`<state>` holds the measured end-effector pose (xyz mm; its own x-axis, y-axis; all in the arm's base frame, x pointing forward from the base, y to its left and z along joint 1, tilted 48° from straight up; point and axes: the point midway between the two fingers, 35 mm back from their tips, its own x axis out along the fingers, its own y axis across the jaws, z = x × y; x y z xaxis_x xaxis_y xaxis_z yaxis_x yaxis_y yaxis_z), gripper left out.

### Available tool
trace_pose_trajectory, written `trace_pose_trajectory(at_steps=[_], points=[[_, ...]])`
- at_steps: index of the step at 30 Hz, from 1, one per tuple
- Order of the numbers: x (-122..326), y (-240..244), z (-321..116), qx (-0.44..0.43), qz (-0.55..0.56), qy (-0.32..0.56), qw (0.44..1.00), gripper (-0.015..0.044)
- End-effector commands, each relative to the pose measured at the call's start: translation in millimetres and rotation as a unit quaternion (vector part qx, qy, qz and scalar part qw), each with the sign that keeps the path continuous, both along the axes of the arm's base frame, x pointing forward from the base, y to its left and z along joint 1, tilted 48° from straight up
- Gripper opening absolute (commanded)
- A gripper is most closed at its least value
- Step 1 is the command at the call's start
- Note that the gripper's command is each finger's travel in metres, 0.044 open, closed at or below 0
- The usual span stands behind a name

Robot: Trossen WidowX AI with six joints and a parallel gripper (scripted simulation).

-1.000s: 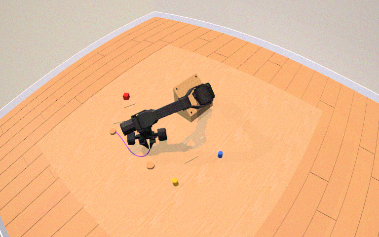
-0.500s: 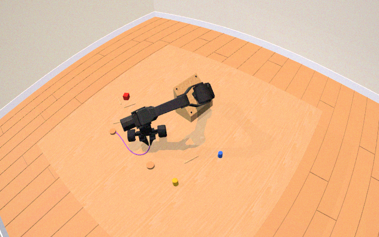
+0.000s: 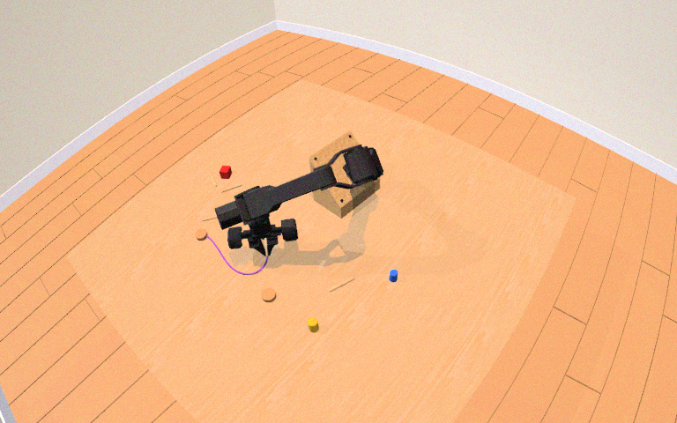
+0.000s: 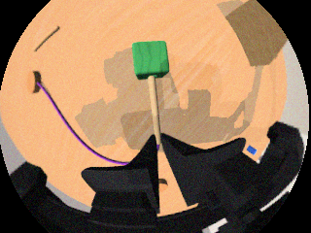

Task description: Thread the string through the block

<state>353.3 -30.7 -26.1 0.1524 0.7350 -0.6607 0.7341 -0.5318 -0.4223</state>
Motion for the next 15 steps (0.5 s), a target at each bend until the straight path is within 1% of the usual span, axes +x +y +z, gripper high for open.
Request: trace_pose_trajectory(at_steps=[1, 15], points=[[-4.6, -3.3, -5.2, -0.001, 0.0, 0.002, 1.0, 0.0], [-16.4, -10.3, -15.9, -0.001, 0.0, 0.002, 1.0, 0.0]])
